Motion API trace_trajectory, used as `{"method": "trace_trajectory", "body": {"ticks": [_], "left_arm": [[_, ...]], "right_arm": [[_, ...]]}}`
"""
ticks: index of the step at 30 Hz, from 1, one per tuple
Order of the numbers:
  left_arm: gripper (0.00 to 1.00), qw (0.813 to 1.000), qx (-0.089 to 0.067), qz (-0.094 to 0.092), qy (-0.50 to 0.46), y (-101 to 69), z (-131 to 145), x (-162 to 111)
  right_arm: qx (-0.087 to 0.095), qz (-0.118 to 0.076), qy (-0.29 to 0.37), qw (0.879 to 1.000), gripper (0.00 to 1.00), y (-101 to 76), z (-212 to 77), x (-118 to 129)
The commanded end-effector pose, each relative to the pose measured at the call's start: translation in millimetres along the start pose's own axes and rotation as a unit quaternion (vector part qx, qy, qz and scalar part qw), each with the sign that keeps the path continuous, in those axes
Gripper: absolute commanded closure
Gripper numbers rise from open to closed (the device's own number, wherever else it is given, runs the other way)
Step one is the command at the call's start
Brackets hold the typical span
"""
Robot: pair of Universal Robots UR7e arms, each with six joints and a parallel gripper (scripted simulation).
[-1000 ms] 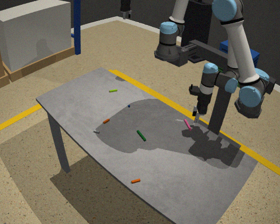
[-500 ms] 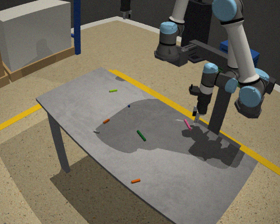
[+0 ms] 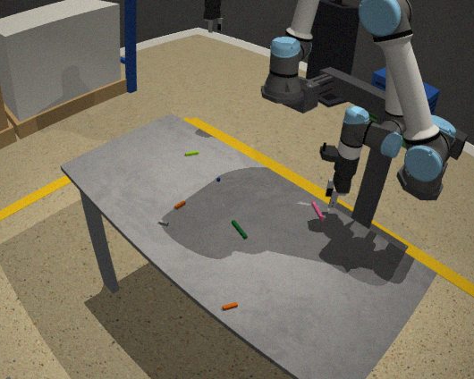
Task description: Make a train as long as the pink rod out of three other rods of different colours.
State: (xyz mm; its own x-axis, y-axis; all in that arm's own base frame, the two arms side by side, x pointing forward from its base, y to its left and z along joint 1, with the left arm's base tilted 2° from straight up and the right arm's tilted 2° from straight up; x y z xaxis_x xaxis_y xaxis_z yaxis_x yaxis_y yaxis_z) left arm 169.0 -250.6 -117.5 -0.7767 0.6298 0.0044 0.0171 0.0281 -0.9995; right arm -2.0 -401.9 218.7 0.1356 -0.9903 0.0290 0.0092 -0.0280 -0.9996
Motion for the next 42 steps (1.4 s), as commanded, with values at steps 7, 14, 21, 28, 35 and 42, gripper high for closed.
{"method": "trace_trajectory", "body": {"ticks": [7,14,21,28,35,42], "left_arm": [[0.00,1.000,0.001,0.001,0.000,-0.4,0,0],[0.00,1.000,0.001,0.001,0.000,-0.4,0,0],[0.00,1.000,0.001,0.001,-0.006,0.0,1,-4],[0.00,0.999,0.001,0.001,-0.037,0.8,0,-27],[0.00,0.995,0.001,0.001,-0.098,0.3,-3,-73],[0.00,0.983,0.001,0.001,-0.186,-0.2,-7,-138]], "right_arm": [[0.000,-0.001,0.000,1.000,0.00,-0.5,0,1],[0.000,-0.001,0.000,1.000,0.00,-0.5,0,1],[0.000,-0.001,0.000,1.000,0.00,-0.5,0,1],[0.000,-0.001,0.000,1.000,0.00,-0.5,0,1],[0.000,-0.001,0.000,1.000,0.00,-0.5,0,1],[0.000,-0.001,0.000,1.000,0.00,-0.5,0,1]]}}
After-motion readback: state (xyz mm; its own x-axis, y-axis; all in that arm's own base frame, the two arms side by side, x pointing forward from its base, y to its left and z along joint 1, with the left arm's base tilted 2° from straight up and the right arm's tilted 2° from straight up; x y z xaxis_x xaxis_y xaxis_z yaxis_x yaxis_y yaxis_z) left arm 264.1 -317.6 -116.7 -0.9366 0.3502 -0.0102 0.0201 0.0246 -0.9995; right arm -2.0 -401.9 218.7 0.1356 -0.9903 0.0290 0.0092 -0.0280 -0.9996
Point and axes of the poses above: on each arm, the point where the finger pads meet when closed, its own y axis out along the fingers, its own z axis across the jaws, x = y × z, the point moved 2 cm from there along -y, back along the fingers, and after that the axes turned 8 degrees about -y, right-handed, at the moved point
